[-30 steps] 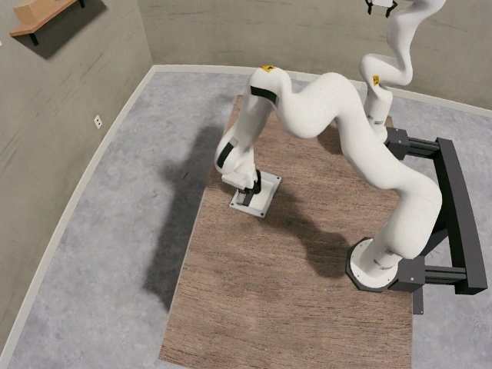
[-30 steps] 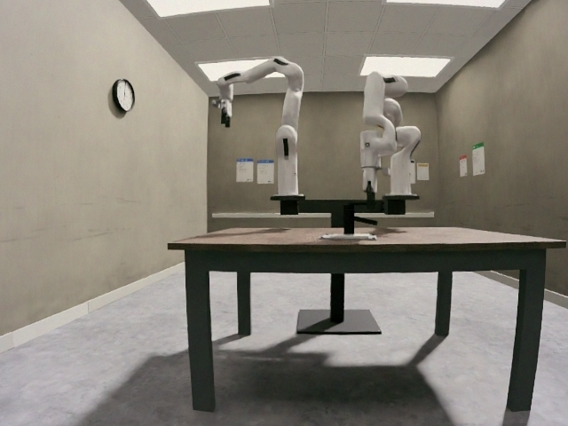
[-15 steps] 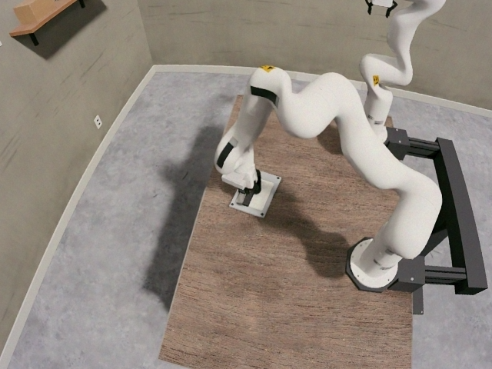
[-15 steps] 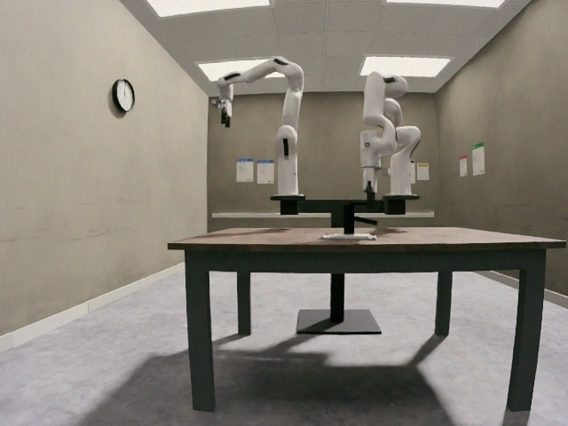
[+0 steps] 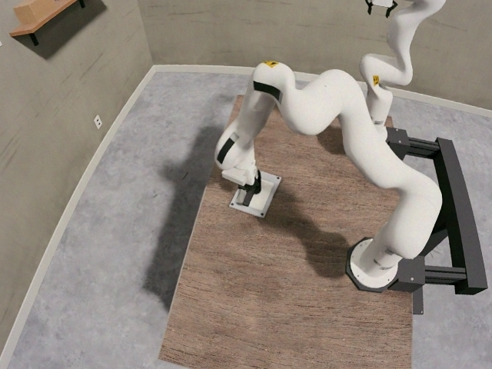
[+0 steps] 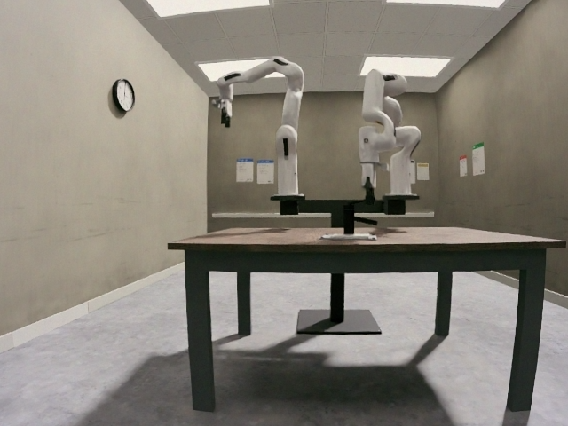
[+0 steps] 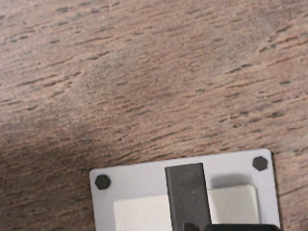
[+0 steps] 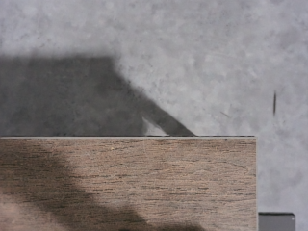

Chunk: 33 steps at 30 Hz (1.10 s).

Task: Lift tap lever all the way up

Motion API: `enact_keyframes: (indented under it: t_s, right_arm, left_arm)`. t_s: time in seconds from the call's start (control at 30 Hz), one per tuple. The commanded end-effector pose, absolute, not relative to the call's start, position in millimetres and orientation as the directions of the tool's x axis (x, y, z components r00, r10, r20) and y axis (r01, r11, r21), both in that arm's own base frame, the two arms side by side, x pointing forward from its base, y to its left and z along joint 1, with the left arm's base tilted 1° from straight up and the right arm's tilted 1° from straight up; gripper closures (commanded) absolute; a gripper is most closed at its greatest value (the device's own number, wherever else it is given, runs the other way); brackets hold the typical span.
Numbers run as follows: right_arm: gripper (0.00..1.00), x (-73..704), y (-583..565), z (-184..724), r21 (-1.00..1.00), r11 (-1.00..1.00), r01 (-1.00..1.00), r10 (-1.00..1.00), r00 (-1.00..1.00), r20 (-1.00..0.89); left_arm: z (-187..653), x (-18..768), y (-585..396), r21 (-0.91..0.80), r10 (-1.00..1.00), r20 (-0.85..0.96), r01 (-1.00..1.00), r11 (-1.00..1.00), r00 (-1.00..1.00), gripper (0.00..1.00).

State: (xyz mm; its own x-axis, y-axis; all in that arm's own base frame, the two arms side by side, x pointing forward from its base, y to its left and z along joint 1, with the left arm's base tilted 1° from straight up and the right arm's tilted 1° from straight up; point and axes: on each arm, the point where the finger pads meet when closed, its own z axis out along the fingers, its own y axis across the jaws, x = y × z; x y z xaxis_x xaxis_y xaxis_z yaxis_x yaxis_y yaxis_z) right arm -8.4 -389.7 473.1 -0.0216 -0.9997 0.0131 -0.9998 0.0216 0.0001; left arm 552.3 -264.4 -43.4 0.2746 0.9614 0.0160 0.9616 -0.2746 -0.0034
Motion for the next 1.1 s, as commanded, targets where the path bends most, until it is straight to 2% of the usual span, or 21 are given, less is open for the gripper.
enact_keyframes:
  t_s: [0.0,1.07]
  right_arm:
    - [0.0,-8.4,-390.1,474.0,0.0,0.022,-1.0,-1.0,-0.022,0.015]
    - [0.0,-8.4,-390.1,474.0,0.0,0.022,-1.0,-1.0,-0.022,0.015]
  left_arm:
    - [-32.4,552.1,-269.2,-0.001,0.961,0.016,0.961,-0.275,0.275,1.0]
    - [-23.4,550.6,-274.3,-0.001,0.961,0.016,0.961,-0.275,0.275,1.0]
